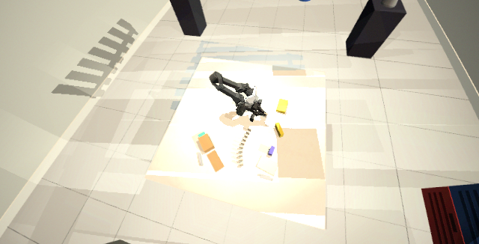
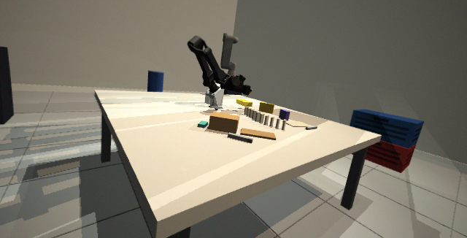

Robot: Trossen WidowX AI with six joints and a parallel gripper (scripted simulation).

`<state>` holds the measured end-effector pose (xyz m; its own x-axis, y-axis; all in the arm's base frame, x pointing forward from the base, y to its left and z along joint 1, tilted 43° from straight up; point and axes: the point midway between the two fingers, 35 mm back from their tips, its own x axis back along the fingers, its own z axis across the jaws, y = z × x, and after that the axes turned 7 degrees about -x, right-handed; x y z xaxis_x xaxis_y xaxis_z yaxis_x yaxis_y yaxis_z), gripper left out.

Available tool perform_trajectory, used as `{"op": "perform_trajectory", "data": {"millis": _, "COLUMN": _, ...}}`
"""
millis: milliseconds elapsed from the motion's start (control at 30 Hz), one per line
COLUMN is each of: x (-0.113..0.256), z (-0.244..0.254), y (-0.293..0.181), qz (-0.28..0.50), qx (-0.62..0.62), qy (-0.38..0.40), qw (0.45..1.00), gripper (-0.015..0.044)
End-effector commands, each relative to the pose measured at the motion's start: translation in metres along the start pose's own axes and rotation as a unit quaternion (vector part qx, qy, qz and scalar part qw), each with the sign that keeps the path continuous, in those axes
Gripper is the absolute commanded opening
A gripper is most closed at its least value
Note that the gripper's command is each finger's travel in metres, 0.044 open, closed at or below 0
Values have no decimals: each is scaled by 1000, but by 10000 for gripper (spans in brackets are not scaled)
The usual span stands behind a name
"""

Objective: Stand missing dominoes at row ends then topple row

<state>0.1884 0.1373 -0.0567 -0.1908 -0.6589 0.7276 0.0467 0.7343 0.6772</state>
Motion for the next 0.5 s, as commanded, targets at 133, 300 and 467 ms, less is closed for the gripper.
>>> {"op": "perform_trajectory", "data": {"millis": 133, "x": -4, "z": -8, "y": -20, "qz": 2, "qx": 1, "qy": -1, "qw": 1000, "gripper": 28}}
{"op": "perform_trajectory", "data": {"millis": 300, "x": -6, "z": -10, "y": -33, "qz": 4, "qx": 1, "qy": 0, "qw": 1000, "gripper": 28}}
{"op": "perform_trajectory", "data": {"millis": 467, "x": -8, "z": -12, "y": -46, "qz": 4, "qx": -1, "qy": 0, "qw": 1000, "gripper": 28}}
